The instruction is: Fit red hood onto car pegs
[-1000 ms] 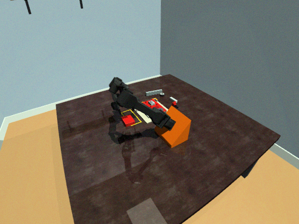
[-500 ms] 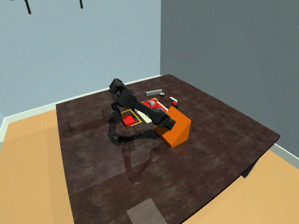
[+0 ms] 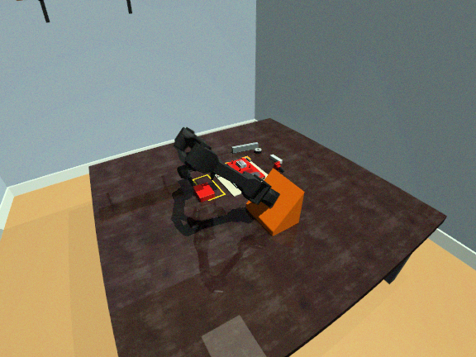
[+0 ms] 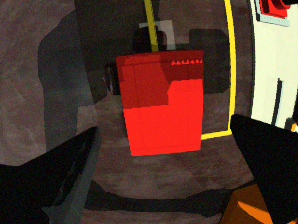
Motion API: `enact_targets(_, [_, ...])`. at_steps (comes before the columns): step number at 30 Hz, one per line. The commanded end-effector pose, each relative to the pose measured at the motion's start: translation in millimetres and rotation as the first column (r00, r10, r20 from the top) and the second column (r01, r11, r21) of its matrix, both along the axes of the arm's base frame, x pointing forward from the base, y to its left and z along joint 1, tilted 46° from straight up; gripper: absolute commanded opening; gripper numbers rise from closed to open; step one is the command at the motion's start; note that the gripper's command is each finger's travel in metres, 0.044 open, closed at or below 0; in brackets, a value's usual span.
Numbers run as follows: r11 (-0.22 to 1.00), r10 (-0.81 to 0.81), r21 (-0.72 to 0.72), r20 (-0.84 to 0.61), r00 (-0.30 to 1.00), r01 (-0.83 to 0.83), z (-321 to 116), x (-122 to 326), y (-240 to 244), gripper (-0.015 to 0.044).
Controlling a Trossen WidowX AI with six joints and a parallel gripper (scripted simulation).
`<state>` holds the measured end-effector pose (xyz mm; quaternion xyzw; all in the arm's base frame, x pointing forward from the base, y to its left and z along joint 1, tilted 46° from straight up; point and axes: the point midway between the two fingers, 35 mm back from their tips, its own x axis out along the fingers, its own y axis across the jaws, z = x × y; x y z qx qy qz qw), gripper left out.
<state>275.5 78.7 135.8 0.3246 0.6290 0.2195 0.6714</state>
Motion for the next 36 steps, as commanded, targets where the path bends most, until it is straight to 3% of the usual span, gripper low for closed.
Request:
enact_targets(1, [1.000,-0.002,0.001,-0.007,1.000,0.002,-3.0,-0.6,1.8,0.0440])
enact_targets(36, [1.000,-0.002,0.003,-0.007,1.000,0.002,-17.6,0.9,16.6,0.0440])
